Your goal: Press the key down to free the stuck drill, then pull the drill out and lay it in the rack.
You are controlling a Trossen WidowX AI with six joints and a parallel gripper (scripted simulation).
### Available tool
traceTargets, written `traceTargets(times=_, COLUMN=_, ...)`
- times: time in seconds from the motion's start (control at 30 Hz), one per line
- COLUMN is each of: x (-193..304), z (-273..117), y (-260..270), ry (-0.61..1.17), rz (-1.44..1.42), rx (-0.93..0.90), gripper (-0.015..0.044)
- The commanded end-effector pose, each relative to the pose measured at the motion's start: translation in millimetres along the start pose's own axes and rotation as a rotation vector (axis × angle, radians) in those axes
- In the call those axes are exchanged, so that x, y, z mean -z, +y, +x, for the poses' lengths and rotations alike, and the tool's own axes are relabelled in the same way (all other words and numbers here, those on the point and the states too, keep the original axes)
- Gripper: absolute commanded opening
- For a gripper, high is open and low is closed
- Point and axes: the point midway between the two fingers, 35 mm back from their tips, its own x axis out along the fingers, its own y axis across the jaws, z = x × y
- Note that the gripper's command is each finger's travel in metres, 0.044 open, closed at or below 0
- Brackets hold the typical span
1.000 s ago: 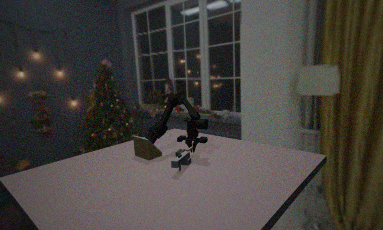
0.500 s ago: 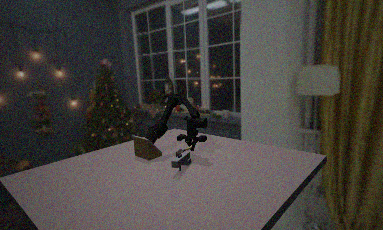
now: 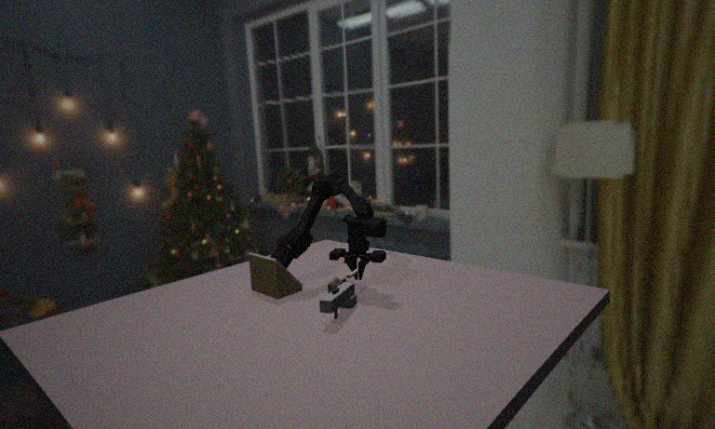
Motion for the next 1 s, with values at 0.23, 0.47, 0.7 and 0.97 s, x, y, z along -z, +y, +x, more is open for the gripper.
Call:
traceTargets(times=0.23, x=0, z=-6, y=-1, ry=0.000, rz=-0.004, rx=0.005, gripper=0.0000)
traceTargets(times=0.47, x=0, z=-9, y=-1, ry=0.000, rz=-0.004, rx=0.005, gripper=0.0000)
traceTargets(times=0.7, x=-1, z=-11, y=-2, ry=0.000, rz=-0.004, rx=0.005, gripper=0.0000)
traceTargets(times=0.97, x=-1, z=-15, y=-3, ry=0.000, rz=-0.004, rx=0.005, gripper=0.0000)
